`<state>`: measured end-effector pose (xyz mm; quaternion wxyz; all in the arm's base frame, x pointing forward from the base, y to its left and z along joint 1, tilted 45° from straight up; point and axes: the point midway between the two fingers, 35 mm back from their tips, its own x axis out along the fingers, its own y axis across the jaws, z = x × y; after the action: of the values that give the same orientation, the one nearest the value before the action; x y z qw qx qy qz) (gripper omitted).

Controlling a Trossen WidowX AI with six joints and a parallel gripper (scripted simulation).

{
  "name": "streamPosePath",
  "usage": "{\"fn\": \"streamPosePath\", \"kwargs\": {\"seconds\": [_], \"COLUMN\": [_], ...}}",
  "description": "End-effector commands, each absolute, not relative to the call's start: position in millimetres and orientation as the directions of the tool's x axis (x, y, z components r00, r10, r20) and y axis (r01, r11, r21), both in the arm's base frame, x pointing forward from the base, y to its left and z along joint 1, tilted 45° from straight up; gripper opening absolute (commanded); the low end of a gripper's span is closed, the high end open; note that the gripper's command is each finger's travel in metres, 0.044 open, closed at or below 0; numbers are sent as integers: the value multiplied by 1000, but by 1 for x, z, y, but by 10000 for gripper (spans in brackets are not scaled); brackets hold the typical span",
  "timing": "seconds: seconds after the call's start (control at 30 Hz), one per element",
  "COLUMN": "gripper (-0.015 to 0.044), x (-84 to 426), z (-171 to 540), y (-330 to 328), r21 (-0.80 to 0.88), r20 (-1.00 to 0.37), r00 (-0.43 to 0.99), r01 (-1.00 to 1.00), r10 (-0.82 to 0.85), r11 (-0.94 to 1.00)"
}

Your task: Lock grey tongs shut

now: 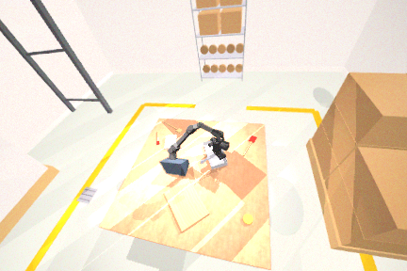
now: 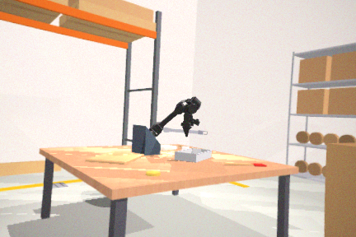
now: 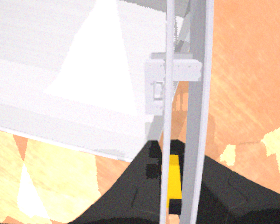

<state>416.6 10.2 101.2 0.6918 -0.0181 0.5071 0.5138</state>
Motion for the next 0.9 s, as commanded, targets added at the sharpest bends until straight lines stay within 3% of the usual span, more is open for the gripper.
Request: {"fn": "streamPosePath", "kwargs": {"seconds": [0.0, 0.87], "gripper": [-150, -150], "x": [417, 388], "z": [88, -17], "y": [-9, -121], "r21": [446, 81], "r20": [-728, -728], "r00": [-34, -35], "r01": [-782, -996], "r10": [684, 684], "r11": [436, 35]}}
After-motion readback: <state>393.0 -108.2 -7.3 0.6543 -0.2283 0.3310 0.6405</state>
